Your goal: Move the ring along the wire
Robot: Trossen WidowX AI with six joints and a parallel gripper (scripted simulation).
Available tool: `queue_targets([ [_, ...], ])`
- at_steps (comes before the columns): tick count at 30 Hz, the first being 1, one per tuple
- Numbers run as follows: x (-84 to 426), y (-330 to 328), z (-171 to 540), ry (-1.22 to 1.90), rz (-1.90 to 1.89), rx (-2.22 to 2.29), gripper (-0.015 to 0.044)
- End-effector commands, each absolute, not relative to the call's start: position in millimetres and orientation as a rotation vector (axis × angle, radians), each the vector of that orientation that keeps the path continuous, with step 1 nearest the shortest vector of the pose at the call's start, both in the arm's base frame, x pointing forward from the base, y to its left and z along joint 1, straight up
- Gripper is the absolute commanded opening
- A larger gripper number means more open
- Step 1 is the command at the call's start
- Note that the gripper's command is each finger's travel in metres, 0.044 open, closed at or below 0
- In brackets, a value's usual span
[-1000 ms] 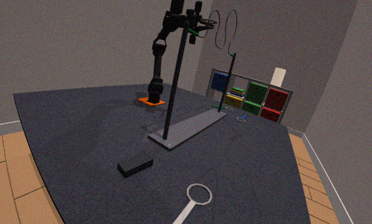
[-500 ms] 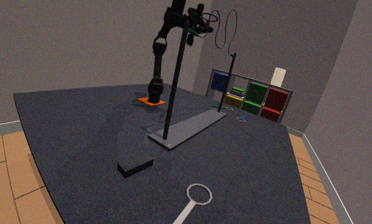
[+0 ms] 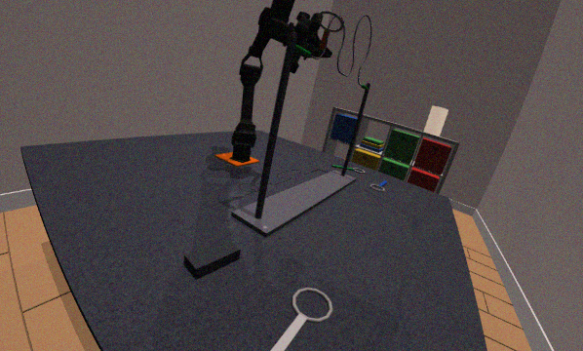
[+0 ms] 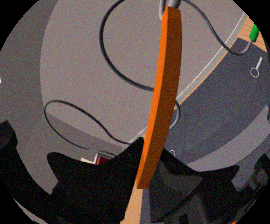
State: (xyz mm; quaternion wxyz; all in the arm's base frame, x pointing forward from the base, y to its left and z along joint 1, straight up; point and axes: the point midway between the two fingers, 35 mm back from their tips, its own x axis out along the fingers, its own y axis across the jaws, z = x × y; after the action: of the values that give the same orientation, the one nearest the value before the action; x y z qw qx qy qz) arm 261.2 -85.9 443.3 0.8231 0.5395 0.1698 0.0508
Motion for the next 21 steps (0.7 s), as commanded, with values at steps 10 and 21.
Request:
queue_targets([
  [10,261,-95,429,0.409,0.024,0.906,-0.015],
  [21,259,-106,418,0.445,-0.054,0.678,-0.015],
])
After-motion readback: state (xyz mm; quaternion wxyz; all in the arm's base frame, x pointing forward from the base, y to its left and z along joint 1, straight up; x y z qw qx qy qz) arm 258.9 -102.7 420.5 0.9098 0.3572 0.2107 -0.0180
